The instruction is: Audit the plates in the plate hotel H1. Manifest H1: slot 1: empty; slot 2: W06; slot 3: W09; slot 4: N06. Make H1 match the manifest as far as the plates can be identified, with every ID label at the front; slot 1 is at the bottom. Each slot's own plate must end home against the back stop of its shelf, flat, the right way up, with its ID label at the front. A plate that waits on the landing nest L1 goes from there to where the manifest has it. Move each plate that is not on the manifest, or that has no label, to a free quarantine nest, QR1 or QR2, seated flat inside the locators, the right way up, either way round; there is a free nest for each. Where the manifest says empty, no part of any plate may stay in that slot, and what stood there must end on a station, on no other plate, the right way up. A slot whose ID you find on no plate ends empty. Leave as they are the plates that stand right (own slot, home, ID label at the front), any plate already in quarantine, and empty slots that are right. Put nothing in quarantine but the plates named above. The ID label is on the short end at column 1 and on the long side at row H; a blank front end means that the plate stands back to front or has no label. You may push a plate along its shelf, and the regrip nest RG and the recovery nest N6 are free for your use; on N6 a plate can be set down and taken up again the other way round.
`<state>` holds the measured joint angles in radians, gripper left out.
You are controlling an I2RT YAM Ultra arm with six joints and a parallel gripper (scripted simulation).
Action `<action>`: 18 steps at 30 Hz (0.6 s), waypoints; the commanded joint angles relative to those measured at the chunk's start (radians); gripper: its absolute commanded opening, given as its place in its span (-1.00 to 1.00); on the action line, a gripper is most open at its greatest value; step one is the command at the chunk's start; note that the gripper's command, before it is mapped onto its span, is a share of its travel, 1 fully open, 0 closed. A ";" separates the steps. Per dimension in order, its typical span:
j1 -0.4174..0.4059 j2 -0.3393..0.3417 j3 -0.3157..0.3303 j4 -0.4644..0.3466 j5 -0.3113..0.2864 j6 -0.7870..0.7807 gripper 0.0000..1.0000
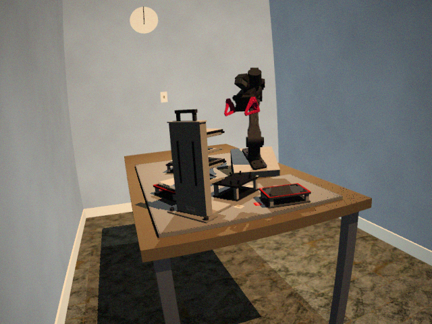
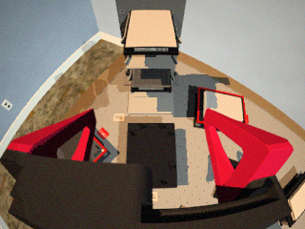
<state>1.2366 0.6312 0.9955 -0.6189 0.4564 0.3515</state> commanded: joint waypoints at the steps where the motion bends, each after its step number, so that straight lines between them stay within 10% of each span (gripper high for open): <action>1: -0.002 -0.002 0.008 -0.007 0.001 -0.002 1.00; 18: -0.018 0.014 0.003 -0.014 -0.011 -0.009 1.00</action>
<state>1.2354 0.6315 0.9958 -0.6189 0.4541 0.3511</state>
